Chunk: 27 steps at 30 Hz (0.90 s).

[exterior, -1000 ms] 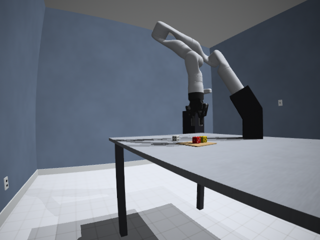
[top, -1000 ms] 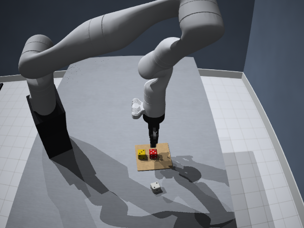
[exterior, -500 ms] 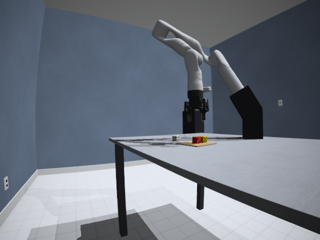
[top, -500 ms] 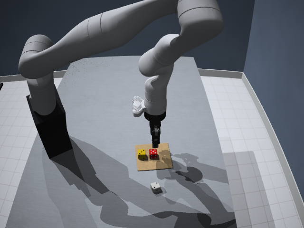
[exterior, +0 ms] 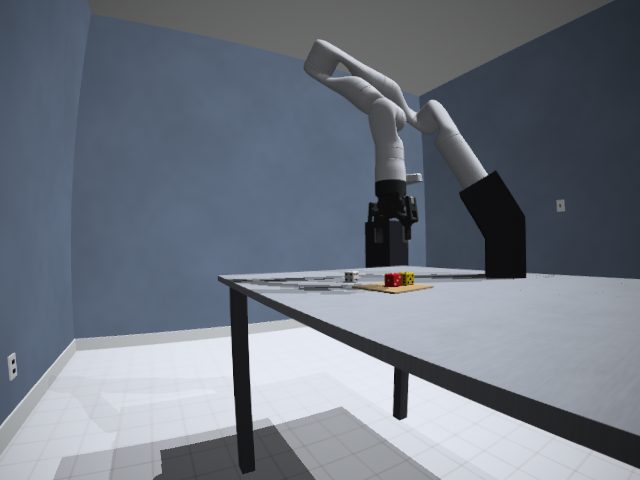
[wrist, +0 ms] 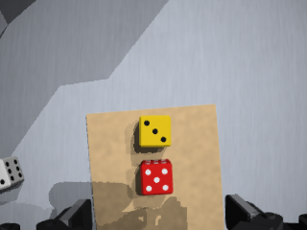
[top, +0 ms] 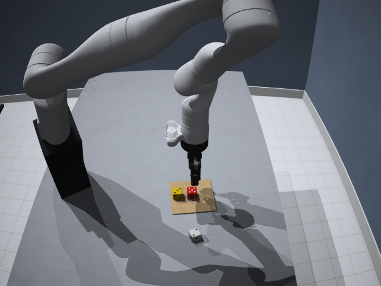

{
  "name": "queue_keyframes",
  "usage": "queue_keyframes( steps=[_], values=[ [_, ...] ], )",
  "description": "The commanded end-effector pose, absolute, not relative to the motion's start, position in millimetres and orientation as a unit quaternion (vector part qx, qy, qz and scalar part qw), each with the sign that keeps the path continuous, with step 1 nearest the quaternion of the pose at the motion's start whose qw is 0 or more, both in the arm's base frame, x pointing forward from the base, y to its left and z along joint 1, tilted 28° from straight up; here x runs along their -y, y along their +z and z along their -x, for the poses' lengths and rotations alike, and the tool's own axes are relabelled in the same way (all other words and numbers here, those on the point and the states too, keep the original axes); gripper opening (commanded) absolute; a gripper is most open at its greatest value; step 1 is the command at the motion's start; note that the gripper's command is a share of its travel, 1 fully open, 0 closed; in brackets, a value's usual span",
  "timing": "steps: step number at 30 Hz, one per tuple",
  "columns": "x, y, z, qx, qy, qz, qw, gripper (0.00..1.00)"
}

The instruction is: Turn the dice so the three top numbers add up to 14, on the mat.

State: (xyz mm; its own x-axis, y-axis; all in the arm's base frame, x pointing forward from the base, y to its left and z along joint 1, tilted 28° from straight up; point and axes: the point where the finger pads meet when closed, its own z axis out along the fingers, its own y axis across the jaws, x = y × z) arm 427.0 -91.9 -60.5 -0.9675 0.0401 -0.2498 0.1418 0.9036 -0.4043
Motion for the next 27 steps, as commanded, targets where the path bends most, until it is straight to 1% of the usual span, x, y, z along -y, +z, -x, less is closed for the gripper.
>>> queue_keyframes(
  steps=[1, 11, 21, 27],
  values=[
    [92.4, -58.9, -425.1, -0.968, -0.215, -0.052, 0.118, 1.0],
    [110.7, -51.7, -425.6, -0.962, -0.203, -0.127, 0.133, 1.0],
    [163.6, -30.8, -421.6, -0.913, -0.167, -0.331, 0.172, 1.0],
    [188.4, -20.8, -417.0, -0.875, -0.149, -0.42, 0.188, 1.0]
  ],
)
